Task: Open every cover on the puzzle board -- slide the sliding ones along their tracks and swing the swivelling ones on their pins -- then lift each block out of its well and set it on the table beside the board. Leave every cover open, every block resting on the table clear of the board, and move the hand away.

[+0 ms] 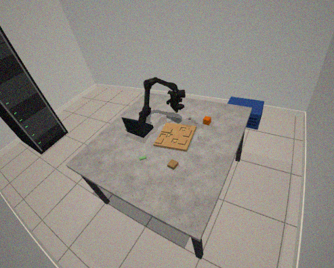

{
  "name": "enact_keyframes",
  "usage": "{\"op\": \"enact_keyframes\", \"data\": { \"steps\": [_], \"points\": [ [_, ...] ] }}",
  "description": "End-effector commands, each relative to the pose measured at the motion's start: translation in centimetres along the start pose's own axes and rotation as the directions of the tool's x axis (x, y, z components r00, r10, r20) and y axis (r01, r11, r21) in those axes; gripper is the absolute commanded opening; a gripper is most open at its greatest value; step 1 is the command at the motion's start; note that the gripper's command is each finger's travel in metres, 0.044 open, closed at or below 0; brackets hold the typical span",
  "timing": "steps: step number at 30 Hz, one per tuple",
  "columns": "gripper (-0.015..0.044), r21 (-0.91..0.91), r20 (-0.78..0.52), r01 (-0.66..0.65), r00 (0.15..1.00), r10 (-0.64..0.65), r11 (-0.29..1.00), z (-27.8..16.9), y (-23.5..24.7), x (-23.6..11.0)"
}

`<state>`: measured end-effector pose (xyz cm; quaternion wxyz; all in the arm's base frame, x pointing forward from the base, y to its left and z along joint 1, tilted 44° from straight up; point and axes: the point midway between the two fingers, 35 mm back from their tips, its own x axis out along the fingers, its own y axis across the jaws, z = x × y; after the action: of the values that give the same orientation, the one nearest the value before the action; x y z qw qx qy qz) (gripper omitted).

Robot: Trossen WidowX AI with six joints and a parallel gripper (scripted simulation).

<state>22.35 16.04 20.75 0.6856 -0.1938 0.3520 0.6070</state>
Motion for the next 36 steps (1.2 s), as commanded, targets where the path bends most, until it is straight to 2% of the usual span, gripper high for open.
{"op": "enact_keyframes", "data": {
  "steps": [1, 36],
  "points": [
    [0.008, 0.006, -0.007, -0.002, 1.0, 0.002, 1.0, -0.2, -0.1, 0.7],
    [0.008, 0.004, -0.007, -0.002, 1.0, 0.002, 1.0, -0.1, -0.3, 6.4]
  ]
}}
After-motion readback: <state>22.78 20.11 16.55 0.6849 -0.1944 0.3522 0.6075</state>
